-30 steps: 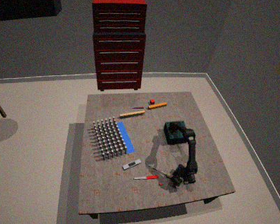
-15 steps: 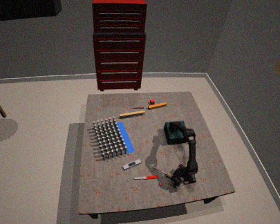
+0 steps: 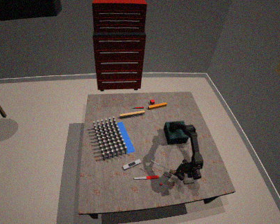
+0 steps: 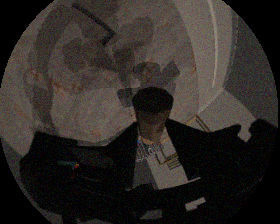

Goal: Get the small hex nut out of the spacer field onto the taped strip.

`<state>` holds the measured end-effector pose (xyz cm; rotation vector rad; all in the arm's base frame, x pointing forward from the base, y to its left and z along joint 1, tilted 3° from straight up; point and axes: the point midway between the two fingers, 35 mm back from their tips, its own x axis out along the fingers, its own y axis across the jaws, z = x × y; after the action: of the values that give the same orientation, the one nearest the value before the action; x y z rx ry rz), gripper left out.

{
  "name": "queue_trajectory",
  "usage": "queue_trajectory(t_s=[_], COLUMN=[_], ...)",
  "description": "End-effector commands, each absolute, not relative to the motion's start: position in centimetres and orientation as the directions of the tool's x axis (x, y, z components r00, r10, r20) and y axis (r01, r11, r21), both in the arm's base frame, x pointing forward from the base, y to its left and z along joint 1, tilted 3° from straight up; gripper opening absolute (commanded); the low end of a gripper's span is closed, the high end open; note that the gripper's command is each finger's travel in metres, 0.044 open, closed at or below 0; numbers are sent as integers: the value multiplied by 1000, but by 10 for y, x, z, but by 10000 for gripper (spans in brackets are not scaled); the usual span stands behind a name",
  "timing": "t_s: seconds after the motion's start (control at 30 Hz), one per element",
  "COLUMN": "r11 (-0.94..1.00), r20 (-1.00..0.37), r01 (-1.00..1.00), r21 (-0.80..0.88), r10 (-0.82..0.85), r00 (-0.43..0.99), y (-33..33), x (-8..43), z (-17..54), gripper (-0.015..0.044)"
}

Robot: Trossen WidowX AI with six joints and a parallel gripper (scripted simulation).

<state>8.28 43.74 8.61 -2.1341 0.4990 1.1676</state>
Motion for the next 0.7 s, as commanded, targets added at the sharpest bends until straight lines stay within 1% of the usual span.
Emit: queue_trajectory(t_s=[0.0,0.13,0.3,0.67], r11=[-728,-733,-718,-439], r20=[-847,-849,-851,-889], r01=[-591,-588,-605,-820], r21=[-348,-341,-344,-367], r10=[-25,-29,-34,-93], r00=[530,528,524,448], y=[430,423,421,397], x=[83,84,87,141], z=[119,144,145,140], gripper=[0,0,0,0])
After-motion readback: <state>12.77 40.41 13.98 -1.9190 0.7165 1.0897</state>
